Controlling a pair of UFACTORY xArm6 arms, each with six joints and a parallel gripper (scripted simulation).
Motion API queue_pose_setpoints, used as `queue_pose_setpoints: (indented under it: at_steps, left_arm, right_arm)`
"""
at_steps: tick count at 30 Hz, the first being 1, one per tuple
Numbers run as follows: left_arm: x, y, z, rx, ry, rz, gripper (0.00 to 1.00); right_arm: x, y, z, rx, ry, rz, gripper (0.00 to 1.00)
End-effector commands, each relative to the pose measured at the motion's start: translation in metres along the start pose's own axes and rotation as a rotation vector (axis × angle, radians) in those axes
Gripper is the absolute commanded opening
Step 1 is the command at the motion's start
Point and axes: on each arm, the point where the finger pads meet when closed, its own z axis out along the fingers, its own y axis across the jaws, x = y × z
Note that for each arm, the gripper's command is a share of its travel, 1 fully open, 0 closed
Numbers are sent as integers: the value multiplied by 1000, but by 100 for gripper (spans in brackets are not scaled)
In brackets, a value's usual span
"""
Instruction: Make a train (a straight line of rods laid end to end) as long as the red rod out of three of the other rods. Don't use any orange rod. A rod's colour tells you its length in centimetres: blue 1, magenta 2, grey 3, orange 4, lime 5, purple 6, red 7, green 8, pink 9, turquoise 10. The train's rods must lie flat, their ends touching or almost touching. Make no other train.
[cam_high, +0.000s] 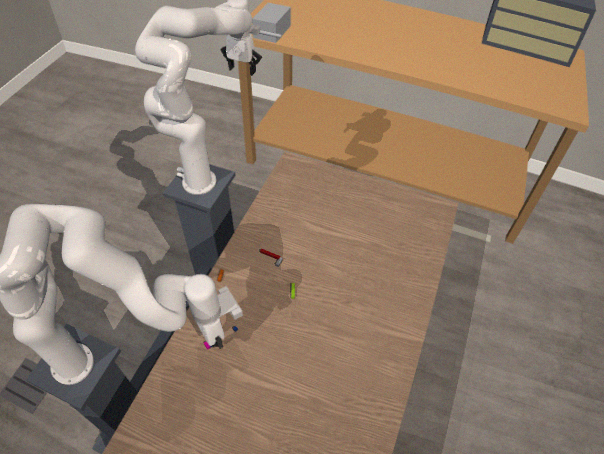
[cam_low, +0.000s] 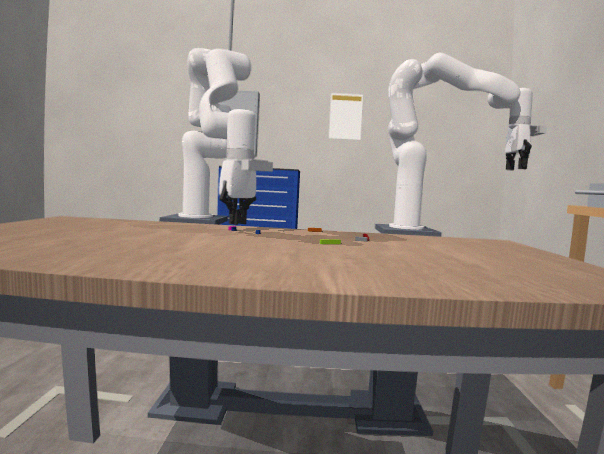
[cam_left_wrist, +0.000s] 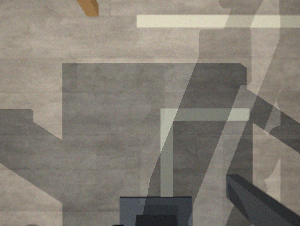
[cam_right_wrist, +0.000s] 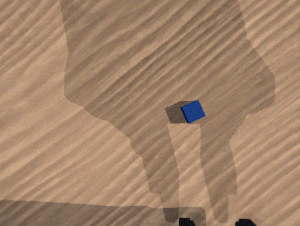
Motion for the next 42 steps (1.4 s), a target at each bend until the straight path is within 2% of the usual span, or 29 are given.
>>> queue_pose_setpoints:
  at_steps: [1,42]
  left_arm:
    - [1,0,-2,0,5,0,100]
    - [1,0,-2,0,5,0,100]
  right_arm:
    - [2,1,0,-2,5,0,26]
    - [2,1,9,-2,5,0,26]
